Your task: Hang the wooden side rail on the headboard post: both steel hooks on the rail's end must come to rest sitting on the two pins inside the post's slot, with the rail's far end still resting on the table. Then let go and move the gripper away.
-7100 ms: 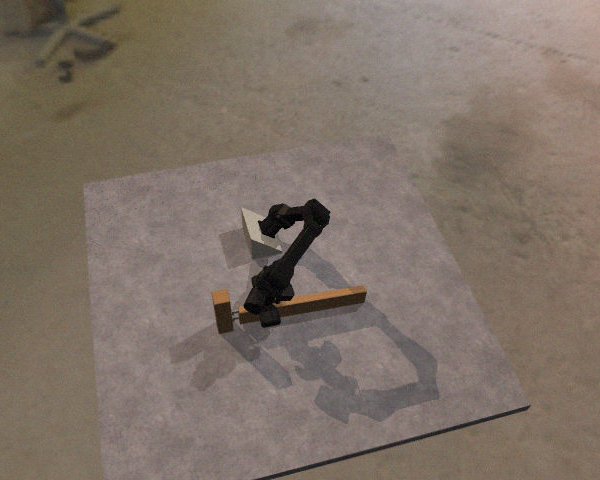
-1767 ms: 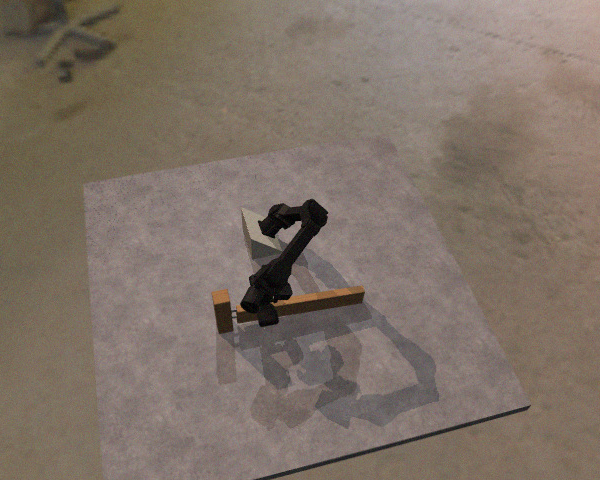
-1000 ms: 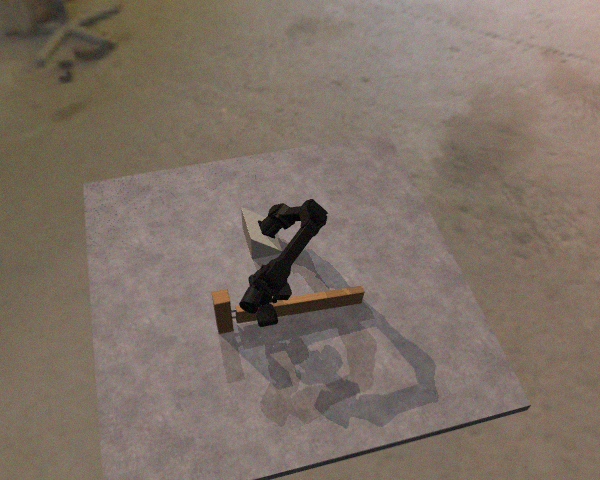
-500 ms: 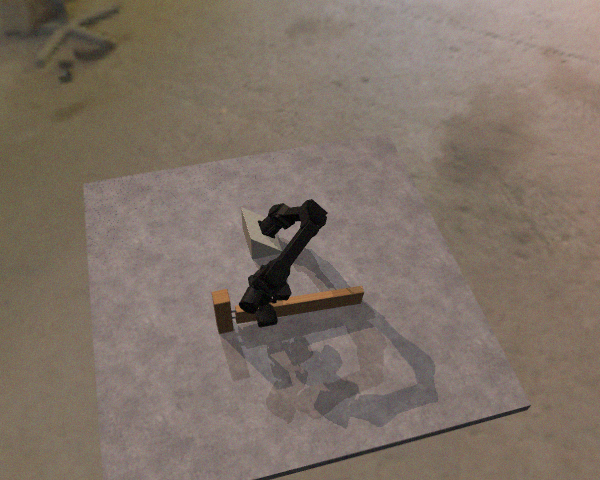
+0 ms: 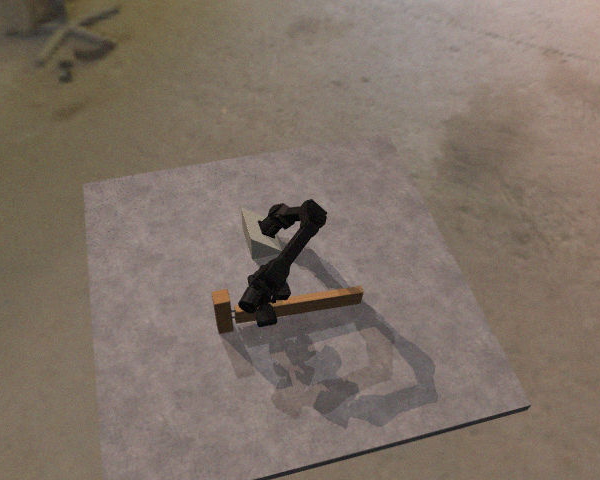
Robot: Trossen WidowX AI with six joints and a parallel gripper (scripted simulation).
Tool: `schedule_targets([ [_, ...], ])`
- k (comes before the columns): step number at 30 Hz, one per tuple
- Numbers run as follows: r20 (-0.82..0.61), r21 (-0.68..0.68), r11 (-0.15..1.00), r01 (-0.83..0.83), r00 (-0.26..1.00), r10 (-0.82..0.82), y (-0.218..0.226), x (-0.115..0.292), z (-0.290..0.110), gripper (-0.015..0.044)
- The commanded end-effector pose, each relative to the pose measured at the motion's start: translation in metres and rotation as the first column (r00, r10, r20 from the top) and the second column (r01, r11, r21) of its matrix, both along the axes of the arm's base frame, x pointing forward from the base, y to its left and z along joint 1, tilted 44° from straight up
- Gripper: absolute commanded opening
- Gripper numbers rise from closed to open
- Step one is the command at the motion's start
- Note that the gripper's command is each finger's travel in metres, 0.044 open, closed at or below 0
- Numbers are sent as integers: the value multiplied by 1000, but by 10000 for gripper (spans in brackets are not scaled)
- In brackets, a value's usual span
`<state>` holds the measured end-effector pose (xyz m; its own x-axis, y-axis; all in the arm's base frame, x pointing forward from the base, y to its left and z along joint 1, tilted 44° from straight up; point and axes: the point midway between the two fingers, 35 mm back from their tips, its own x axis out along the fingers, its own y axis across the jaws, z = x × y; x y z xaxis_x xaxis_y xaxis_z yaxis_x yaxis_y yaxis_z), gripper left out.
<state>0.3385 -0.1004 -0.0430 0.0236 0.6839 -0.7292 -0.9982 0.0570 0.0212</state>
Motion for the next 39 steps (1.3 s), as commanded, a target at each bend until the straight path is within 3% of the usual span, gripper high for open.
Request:
schedule_targets([
  [1, 9, -5, 1000, 7, 1000, -7, -6, 0, 0, 0],
  [39, 9, -6, 1000, 7, 1000, -7, -8, 0, -2, 0],
])
